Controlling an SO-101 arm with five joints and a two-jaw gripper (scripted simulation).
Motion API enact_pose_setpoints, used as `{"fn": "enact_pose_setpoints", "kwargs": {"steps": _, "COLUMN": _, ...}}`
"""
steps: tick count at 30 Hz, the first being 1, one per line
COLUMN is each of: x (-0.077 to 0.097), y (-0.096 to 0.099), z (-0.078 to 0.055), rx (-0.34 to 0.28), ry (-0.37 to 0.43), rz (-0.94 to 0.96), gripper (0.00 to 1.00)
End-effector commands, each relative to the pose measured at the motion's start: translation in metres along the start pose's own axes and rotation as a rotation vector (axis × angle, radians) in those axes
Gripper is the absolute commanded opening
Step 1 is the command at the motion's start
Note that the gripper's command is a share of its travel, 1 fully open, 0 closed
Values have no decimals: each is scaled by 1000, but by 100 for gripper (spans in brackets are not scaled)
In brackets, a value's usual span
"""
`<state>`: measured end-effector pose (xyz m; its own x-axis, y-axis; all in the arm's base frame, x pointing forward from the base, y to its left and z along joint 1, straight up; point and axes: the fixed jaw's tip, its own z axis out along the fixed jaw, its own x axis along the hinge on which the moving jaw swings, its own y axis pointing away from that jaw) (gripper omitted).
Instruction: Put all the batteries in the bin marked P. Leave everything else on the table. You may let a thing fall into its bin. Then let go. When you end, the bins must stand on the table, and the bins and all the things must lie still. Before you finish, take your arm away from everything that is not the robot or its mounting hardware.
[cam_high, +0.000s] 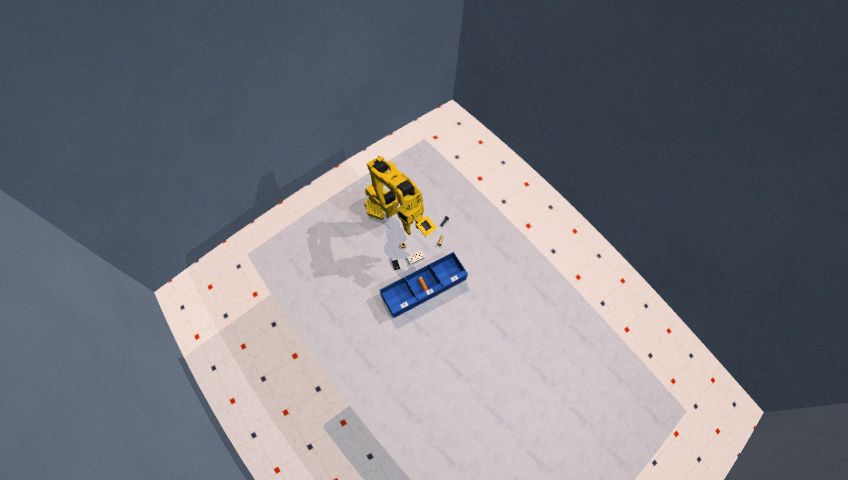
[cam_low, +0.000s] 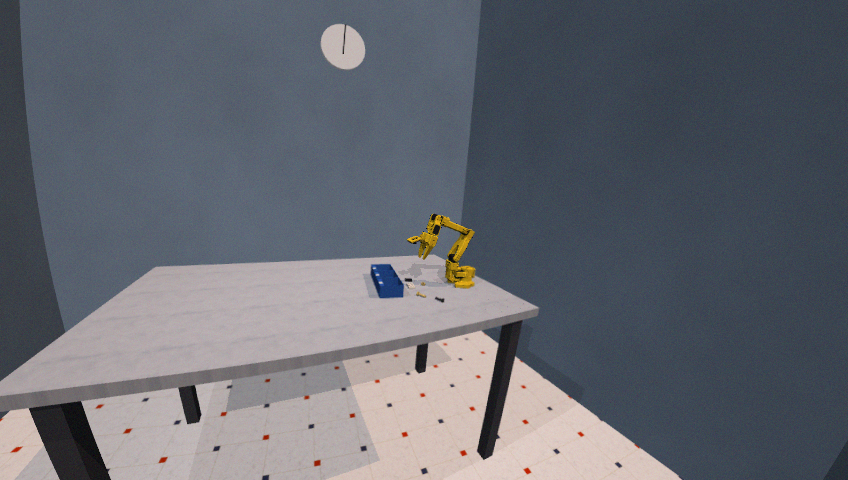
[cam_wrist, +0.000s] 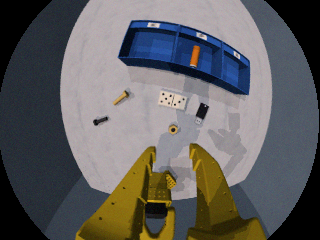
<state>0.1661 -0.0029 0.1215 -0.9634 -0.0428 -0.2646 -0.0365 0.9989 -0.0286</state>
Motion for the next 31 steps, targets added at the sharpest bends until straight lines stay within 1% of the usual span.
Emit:
{"fn": "enact_pose_setpoints", "kwargs": {"steps": 1, "x": 0, "y": 1, "z": -4, "rx": -1, "ry": -23, "rz": 17, "gripper": 16}}
{"fn": "enact_pose_setpoints", "kwargs": {"steps": 31, "x": 1, "y": 2, "z": -4, "rx": -2, "ry": -22, "rz": 40, "gripper": 16}}
